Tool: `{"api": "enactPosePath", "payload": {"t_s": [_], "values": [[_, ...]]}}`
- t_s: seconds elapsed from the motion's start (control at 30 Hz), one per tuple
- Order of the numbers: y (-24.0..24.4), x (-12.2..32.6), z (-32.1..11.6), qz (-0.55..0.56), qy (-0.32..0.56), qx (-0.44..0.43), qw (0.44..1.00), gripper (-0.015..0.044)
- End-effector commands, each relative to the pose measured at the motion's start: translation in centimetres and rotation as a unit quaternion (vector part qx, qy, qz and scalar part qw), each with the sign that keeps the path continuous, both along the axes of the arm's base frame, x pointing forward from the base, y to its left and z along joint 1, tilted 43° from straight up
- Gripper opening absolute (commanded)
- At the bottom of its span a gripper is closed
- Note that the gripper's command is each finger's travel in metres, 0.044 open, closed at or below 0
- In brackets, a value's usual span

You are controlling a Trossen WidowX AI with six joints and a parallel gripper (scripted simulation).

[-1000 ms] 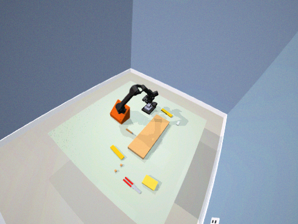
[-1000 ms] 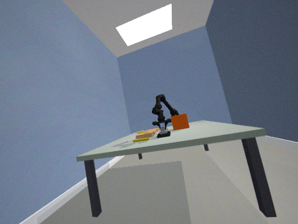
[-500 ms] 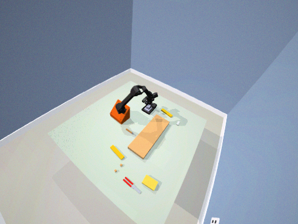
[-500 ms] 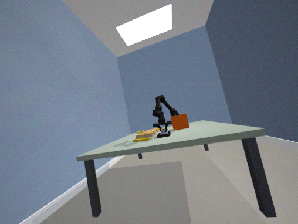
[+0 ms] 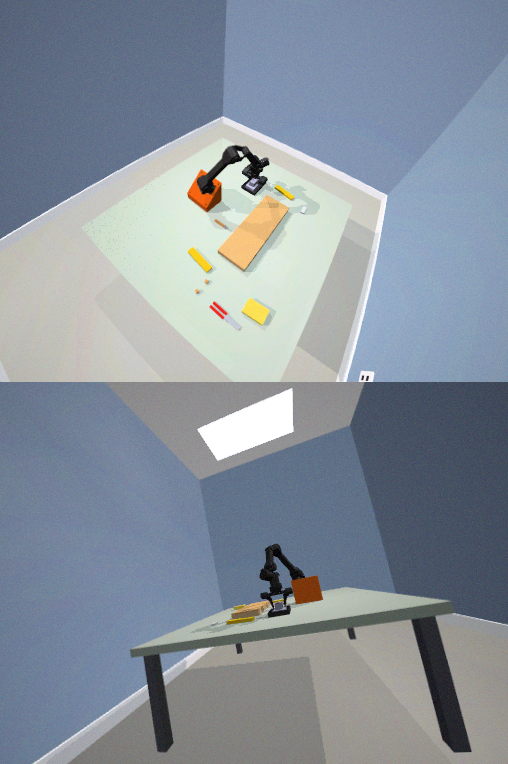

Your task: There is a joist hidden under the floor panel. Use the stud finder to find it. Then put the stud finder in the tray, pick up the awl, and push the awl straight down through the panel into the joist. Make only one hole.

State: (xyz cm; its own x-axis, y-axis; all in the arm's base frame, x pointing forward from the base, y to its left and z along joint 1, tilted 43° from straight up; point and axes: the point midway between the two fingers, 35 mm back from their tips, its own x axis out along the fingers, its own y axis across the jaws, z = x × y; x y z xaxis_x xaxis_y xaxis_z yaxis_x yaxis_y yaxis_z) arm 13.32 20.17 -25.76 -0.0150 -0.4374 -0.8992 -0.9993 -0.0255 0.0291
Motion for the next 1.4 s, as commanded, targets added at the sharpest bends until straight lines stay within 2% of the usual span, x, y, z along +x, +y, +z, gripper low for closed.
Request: {"api": "enactPosePath", "payload": {"t_s": [0.0, 0.07, 0.2, 0.3, 0.37, 0.6, 0.8, 0.97, 1.17, 1.27, 1.37], "values": [[1.3, 0.1, 1.0, 0.0, -0.001, 0.002, 1.0, 0.0394], [2.8, 0.2, 2.5, 0.0, -0.001, 0.003, 1.0, 0.044], [6.3, 0.0, 6.8, 0.0, 0.0, 0.003, 1.0, 0.044], [5.5, 0.3, 6.1, -0.002, -0.004, 0.005, 1.0, 0.044], [4.6, 2.0, 7.8, -0.033, -0.023, 0.006, 0.999, 0.044], [-3.4, 8.9, 16.0, -0.201, -0.126, -0.003, 0.972, 0.044], [-12.4, 10.8, 21.9, -0.339, -0.212, -0.027, 0.916, 0.044], [-20.0, 9.3, 25.7, -0.445, -0.28, -0.059, 0.849, 0.044], [-27.6, 4.4, 28.8, -0.556, -0.355, -0.11, 0.743, 0.044], [-29.9, 1.9, 29.5, -0.592, -0.381, -0.133, 0.697, 0.044], [-30.0, 1.7, 29.6, -0.595, -0.383, -0.135, 0.694, 0.044]]}}
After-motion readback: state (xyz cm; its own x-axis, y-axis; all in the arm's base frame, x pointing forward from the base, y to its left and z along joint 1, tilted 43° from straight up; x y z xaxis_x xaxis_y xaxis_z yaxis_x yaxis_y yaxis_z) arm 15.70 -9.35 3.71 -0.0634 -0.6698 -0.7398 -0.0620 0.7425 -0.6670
